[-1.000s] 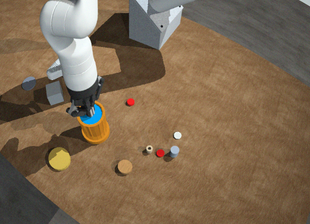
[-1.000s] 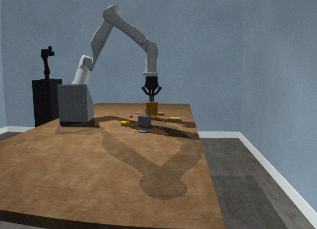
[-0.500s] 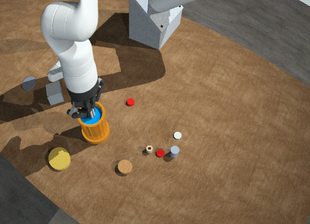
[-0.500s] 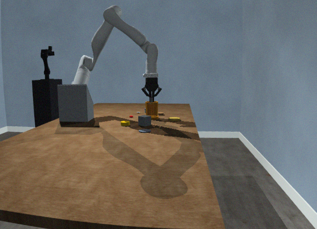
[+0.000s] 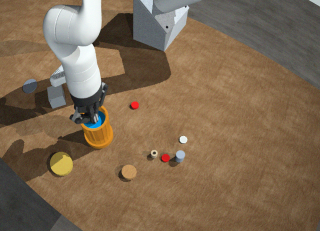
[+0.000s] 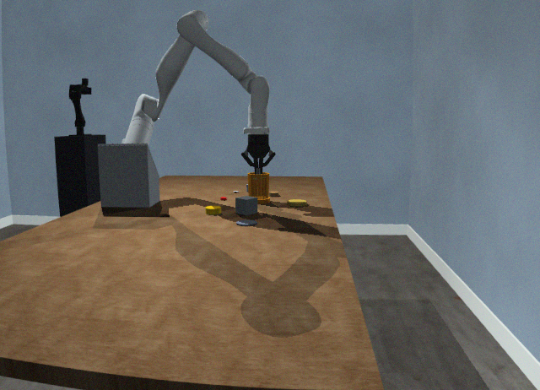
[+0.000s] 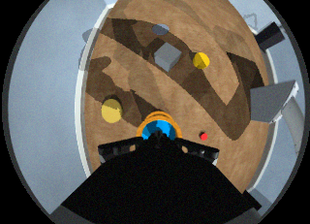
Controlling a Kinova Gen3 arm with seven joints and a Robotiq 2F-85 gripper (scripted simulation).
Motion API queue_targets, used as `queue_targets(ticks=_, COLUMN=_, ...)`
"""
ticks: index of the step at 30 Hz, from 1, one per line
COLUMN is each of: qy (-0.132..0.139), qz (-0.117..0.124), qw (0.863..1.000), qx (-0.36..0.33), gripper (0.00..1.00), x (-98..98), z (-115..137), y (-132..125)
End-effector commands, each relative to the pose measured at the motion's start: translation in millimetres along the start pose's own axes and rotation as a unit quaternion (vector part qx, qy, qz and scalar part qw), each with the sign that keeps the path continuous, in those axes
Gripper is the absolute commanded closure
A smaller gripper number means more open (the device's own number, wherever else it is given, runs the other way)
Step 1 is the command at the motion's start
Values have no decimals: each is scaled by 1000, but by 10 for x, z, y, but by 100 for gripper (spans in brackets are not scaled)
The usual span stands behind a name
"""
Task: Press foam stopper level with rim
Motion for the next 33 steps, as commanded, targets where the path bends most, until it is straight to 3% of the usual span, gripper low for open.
queue_targets(ticks=1, qy=0, qz=-1, qw=1000, qx=0, gripper=100, x=-14, z=2, y=3)
queue_targets(ticks=33, qy=0, qz=-1, qw=1000, qx=0, gripper=100, x=-109, z=2, y=3)
Point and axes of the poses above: the point where the finger pads meet when closed, its own x axis back along the fingers, its own y axis across the jaws, z = x × y, the point moved 2 cm from there along x, back along the fingers, and after that the axes turned 6 degrees about -x, right-handed, at the moved point
